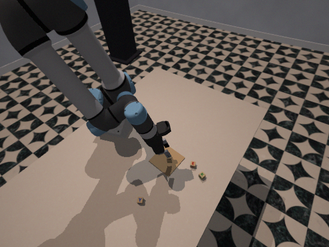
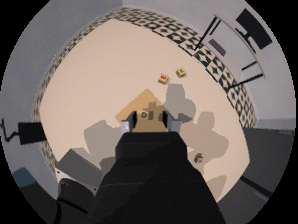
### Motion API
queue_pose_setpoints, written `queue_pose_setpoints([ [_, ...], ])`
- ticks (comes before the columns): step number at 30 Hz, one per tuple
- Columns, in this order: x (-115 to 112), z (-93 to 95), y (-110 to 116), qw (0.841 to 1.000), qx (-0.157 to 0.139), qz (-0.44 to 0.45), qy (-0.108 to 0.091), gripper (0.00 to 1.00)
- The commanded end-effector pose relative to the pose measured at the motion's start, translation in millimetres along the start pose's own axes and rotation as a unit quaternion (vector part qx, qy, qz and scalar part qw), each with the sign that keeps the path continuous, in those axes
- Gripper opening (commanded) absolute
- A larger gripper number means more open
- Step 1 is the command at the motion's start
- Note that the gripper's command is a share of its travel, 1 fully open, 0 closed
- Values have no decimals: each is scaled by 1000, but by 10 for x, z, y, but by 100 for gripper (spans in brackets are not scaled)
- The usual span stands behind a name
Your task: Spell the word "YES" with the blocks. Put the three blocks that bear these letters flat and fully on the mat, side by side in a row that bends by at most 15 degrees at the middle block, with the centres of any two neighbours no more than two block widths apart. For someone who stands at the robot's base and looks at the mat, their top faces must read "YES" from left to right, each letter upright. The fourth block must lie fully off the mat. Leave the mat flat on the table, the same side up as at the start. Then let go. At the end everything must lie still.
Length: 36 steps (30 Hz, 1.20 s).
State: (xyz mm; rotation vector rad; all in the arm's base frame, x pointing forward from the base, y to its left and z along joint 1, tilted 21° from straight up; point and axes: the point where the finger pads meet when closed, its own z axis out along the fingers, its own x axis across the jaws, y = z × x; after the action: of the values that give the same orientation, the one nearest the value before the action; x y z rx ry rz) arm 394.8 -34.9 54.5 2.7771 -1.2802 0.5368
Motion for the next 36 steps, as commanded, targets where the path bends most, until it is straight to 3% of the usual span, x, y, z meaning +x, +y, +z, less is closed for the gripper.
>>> queue_pose_setpoints([
  [1,363,-35,162,1000,0,0,-1,100],
  [8,989,-128,607,1000,-1,0,-3,100],
  [10,989,-128,607,1000,-1,0,-3,100],
  [20,1663,-363,1352,1000,1,0,2,100],
  [25,1786,-432,1535,1000,1,0,5,100],
  [36,1790,-432,1566,1000,2,0,4,100],
])
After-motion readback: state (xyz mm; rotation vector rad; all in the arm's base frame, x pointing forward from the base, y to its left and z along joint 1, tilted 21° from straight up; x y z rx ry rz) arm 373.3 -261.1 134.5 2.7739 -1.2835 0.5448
